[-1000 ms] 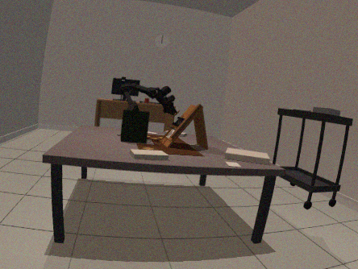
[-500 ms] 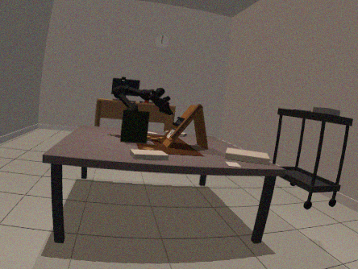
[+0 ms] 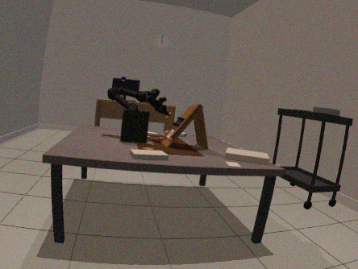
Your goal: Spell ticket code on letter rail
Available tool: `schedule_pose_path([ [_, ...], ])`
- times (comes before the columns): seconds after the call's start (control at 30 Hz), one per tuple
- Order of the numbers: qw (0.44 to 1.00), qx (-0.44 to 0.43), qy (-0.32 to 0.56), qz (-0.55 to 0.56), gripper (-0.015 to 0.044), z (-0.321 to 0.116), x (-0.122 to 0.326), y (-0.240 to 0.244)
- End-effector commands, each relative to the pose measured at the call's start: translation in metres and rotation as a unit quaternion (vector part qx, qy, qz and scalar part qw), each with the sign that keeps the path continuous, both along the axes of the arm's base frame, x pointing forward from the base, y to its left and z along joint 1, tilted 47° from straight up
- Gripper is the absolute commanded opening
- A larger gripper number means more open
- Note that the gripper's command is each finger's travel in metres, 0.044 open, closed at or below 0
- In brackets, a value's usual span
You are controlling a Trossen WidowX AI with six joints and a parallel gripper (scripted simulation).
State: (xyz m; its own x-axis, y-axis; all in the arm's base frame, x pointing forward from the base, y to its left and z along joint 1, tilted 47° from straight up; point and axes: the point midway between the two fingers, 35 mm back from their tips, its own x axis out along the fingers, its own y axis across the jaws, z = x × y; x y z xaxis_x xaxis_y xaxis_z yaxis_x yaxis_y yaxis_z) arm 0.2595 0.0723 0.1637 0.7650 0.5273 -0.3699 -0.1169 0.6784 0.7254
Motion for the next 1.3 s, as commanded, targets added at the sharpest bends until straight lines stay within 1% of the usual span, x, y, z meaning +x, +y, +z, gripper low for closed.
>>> schedule_pose_path([
  [0.0, 1.0, 0.005, 0.003, 0.003, 0.0, -0.003, 0.004, 0.005],
  [0.5, 1.0, 0.007, -0.001, 0.001, 0.0, -0.017, 0.036, 0.028],
  [1.27, 1.0, 0.006, -0.001, 0.001, 0.0, -0.022, 0.035, 0.024],
])
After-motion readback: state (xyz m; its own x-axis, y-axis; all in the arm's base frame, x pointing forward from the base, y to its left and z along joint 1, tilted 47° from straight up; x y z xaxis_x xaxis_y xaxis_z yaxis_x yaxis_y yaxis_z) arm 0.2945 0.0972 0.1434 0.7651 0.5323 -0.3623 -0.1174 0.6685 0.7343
